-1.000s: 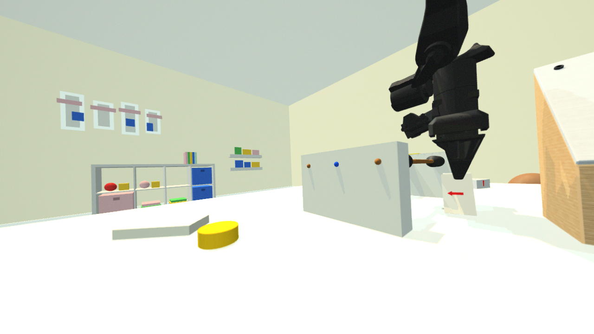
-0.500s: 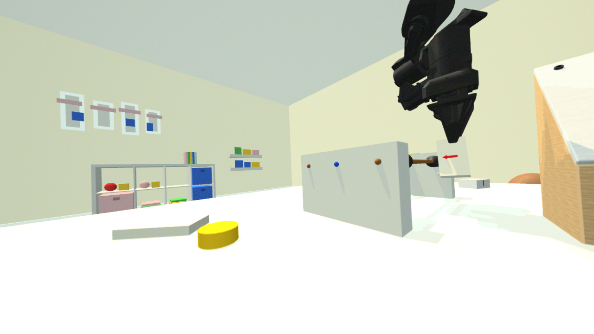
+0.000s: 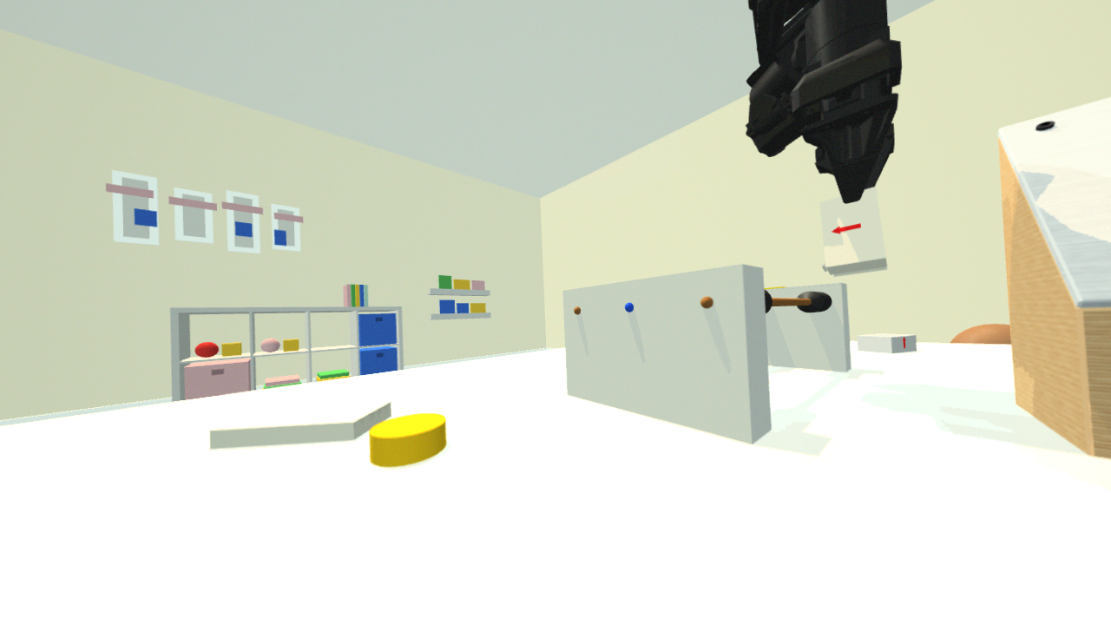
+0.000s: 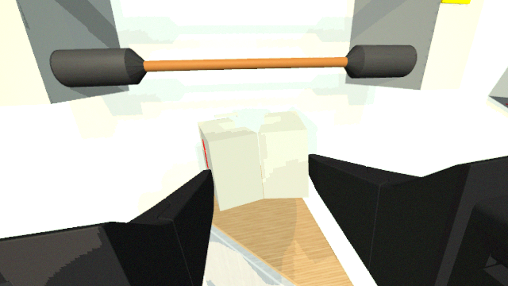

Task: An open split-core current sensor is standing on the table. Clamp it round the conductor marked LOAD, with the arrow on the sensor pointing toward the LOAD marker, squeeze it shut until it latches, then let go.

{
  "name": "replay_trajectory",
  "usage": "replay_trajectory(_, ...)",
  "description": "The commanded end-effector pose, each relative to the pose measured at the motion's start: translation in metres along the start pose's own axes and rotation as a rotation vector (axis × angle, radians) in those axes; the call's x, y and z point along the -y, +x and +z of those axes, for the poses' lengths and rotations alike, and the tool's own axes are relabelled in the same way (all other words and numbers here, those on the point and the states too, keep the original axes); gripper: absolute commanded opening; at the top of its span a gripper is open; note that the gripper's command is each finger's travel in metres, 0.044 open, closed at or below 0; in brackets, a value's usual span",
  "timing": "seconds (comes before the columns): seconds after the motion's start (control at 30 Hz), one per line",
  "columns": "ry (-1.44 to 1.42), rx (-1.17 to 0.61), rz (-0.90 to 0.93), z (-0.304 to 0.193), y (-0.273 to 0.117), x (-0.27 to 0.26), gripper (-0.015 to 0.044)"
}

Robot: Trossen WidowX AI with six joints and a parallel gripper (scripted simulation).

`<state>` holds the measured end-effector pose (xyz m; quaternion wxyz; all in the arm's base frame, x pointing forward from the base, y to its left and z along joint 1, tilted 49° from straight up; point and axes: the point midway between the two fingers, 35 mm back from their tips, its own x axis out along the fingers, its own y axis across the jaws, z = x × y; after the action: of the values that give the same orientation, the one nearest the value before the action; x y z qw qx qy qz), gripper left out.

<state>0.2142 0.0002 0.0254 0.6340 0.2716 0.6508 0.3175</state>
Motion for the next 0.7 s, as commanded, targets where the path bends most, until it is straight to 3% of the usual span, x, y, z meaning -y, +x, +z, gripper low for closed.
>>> replay_trajectory(0.0, 0.068, 0.004, -0.007, 0.008, -0.005, 0.001, 0.0)
replay_trajectory(0.67, 0.683, 0.01, -0.008, 0.056, -0.006, 0.006, 0.0)
